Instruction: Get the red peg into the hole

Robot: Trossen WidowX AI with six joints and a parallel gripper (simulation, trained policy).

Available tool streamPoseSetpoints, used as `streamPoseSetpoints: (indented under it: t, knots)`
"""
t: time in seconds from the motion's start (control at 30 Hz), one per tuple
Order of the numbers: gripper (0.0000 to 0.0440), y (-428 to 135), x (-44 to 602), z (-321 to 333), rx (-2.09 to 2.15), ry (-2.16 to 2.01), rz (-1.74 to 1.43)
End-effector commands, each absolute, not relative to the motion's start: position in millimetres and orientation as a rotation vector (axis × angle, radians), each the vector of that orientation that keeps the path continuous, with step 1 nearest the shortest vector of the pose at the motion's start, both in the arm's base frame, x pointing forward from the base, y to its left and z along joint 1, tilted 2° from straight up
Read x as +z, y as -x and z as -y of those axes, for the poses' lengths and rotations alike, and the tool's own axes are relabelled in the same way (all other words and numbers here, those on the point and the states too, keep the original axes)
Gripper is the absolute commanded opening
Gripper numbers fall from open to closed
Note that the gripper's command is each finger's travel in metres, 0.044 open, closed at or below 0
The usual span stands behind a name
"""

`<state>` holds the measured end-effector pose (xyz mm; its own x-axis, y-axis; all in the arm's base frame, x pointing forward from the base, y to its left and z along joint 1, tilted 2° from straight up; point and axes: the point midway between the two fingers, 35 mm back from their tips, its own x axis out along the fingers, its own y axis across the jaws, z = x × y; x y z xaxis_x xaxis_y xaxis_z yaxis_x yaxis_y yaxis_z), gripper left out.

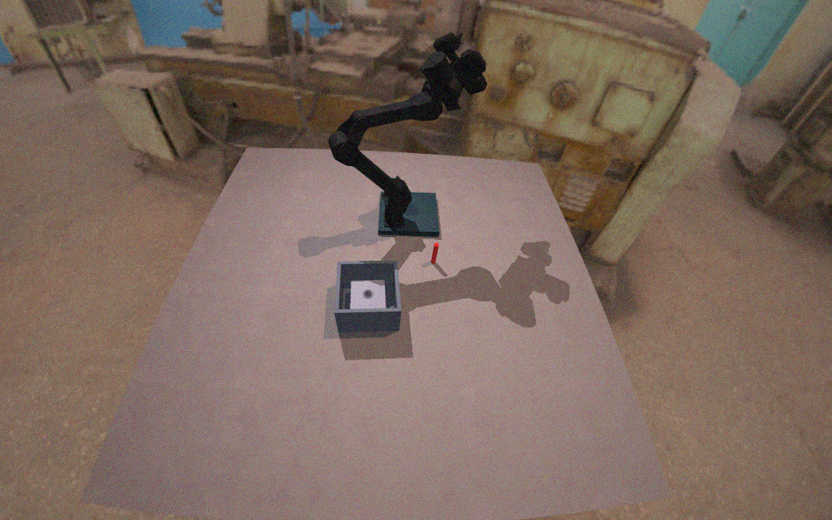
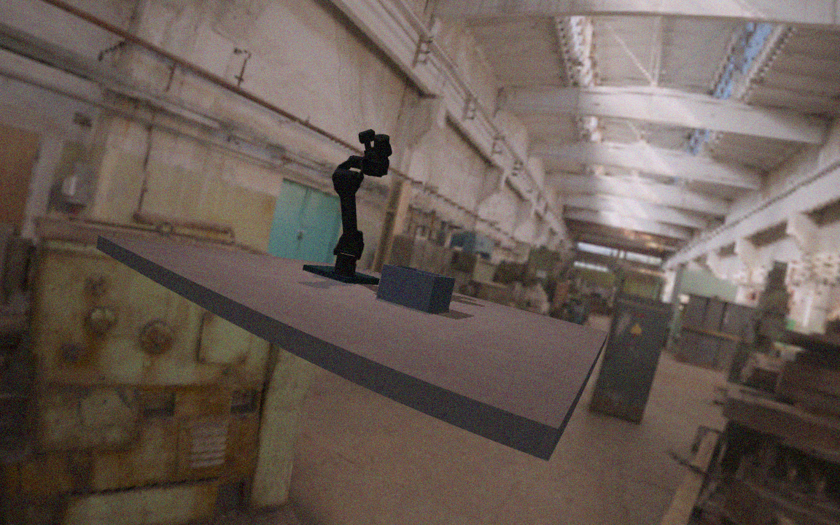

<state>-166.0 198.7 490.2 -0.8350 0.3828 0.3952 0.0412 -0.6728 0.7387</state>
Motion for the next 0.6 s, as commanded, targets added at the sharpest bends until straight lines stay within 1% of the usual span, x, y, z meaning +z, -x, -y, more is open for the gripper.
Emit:
streamPoseSetpoints:
  t: [0.0,0.3,0.57]
  knots:
    - [0.0436,153.9,472.3,-225.9,2.452,-0.798,-1.176]
    - [0.0438,106.1,429.3,-279.1,2.114,-0.8,-1.171]
    - [0.044,52.2,390.5,-310.1,1.817,-0.798,-1.155]
